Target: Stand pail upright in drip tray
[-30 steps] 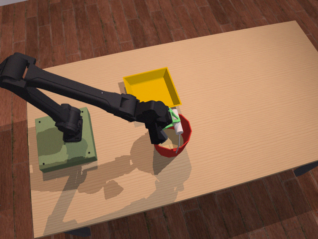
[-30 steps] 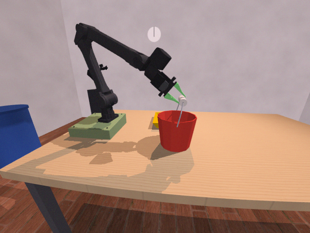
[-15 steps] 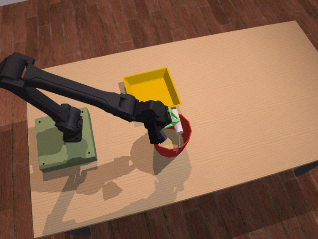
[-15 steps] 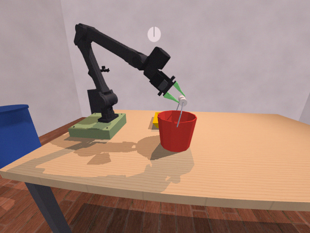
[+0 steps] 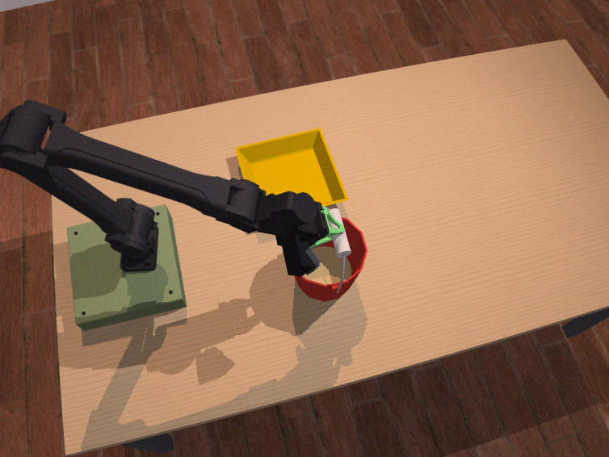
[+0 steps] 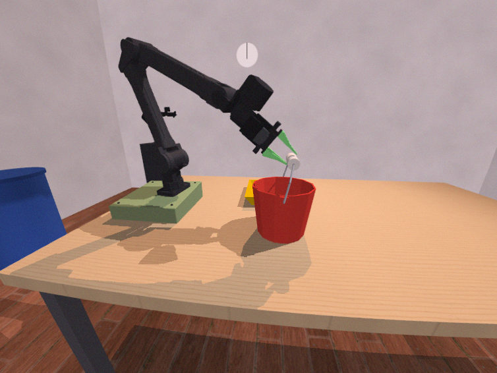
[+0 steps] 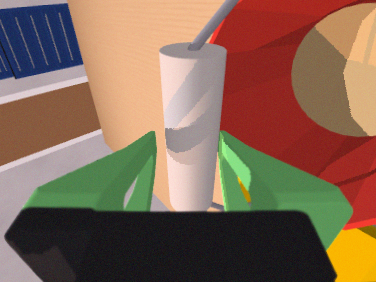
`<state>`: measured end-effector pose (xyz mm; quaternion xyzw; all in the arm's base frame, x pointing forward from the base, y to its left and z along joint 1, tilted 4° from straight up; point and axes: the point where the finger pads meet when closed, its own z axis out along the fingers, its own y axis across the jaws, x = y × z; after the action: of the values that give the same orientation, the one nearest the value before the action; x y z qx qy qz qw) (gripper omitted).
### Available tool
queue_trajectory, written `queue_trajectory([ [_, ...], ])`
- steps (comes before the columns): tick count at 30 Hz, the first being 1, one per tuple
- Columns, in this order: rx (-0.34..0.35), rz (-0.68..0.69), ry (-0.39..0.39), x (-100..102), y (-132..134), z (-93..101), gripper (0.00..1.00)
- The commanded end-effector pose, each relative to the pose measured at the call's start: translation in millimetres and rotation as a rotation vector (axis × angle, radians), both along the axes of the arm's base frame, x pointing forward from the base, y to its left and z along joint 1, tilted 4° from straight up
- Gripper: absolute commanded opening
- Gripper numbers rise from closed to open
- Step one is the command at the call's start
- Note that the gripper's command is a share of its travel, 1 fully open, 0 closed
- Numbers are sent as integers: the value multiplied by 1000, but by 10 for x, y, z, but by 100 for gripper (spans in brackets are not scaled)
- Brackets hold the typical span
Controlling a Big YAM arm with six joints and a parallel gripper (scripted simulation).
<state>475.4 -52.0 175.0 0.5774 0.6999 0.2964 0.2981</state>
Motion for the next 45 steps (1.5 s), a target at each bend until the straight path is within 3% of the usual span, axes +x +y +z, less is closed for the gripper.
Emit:
queue_trajectory([
  [1,-13,11,-27,-12,3,111,38],
  [33,-13,11,-27,-12,3,111,38],
  [34,-14,6,-49,100,-14,227,21],
  [45,-14,6,-49,100,-14,227,21],
])
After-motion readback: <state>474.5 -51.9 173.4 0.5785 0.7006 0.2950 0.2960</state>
